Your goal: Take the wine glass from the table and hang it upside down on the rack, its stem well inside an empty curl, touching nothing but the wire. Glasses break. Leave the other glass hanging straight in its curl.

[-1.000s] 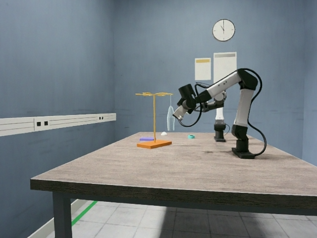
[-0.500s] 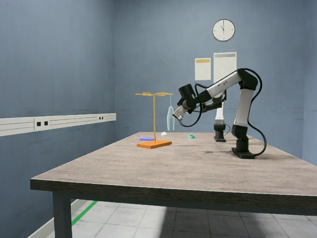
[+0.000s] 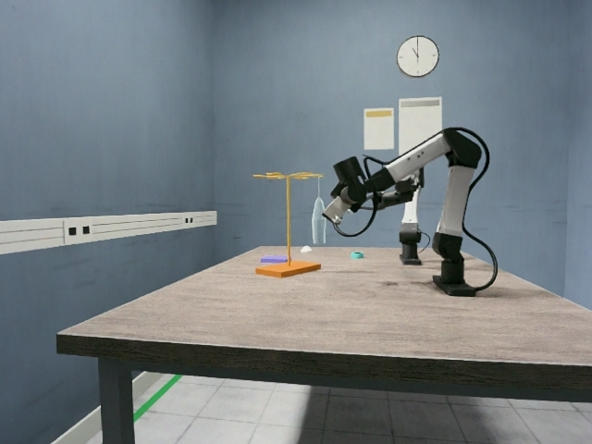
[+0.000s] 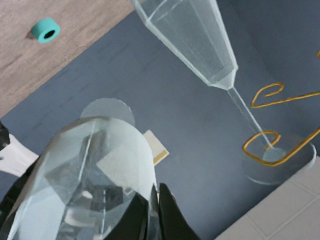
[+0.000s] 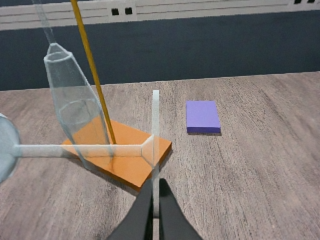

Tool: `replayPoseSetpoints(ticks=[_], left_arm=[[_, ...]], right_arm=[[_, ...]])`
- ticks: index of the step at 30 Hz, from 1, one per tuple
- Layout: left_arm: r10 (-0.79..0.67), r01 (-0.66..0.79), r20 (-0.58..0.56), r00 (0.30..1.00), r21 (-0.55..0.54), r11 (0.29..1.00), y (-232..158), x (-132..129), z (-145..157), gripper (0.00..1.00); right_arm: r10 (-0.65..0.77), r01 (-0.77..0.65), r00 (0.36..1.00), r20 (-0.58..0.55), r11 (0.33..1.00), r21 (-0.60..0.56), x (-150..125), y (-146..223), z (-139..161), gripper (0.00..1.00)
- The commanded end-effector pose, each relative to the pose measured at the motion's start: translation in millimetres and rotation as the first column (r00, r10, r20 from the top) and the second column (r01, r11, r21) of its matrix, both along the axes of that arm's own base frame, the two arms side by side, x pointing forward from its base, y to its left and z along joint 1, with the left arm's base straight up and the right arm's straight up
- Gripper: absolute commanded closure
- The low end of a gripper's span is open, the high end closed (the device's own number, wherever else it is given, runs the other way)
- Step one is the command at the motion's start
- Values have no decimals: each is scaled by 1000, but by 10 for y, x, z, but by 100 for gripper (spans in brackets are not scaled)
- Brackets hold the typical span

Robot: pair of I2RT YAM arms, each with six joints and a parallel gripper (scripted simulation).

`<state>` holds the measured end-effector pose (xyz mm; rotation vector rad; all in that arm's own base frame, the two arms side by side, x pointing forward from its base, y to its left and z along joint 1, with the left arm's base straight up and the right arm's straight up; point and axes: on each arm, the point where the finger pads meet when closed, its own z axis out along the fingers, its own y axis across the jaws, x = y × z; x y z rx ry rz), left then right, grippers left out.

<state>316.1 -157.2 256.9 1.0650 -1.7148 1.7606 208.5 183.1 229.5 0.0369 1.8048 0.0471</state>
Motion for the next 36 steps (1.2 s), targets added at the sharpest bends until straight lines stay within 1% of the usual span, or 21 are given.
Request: replayPoseSetpoints(ticks=[1, 10, 11, 14, 25, 26, 27, 30, 32, 33, 36], left_arm=[[-23, 24, 38, 999, -12, 1000, -24, -80, 120, 100], [-23, 24, 38, 999, -12, 1000, -24, -80, 120, 100], [-23, 24, 38, 999, -12, 1000, -24, -80, 120, 82], [-23, 24, 37, 999, -12, 1000, -24, -78, 117, 82], [-23, 24, 38, 999, -12, 1000, -24, -80, 120, 82], [-20, 21, 36, 999, -12, 1000, -13, -44, 119, 82], [-17, 18, 53, 998, -10, 1000, 52, -56, 208, 82], [-19, 20, 50, 999, -9, 1000, 89, -69, 194, 82], [-18, 19, 27, 999, -10, 1000, 120, -40, 127, 82], [-10, 11, 27, 1000, -9, 1000, 99, 9, 131, 82], [-13, 13, 30, 999, -10, 1000, 98, -10, 138, 82]], right_arm=[[10, -10, 1000, -7, 1000, -24, -2, 8, -71, 100], [10, -10, 1000, -10, 999, -37, -5, -4, -87, 100], [10, -10, 1000, -10, 999, -37, -5, -4, -87, 100], [5, -5, 1000, -1, 1000, -23, 1, 4, -34, 100], [5, -5, 1000, -1, 1000, -23, 1, 4, -36, 100], [5, -5, 1000, -1, 1000, -23, 1, 4, -36, 100], [5, -5, 1000, -1, 1000, -23, 1, 4, -36, 100], [4, -4, 1000, -1, 1000, -23, 1, 3, -35, 100], [3, -3, 1000, 0, 1000, -24, 2, 1, -33, 100], [1, -1, 1000, 2, 1000, -24, 3, -3, -29, 100], [1, -1, 1000, 2, 1000, -24, 3, -3, -29, 100]])
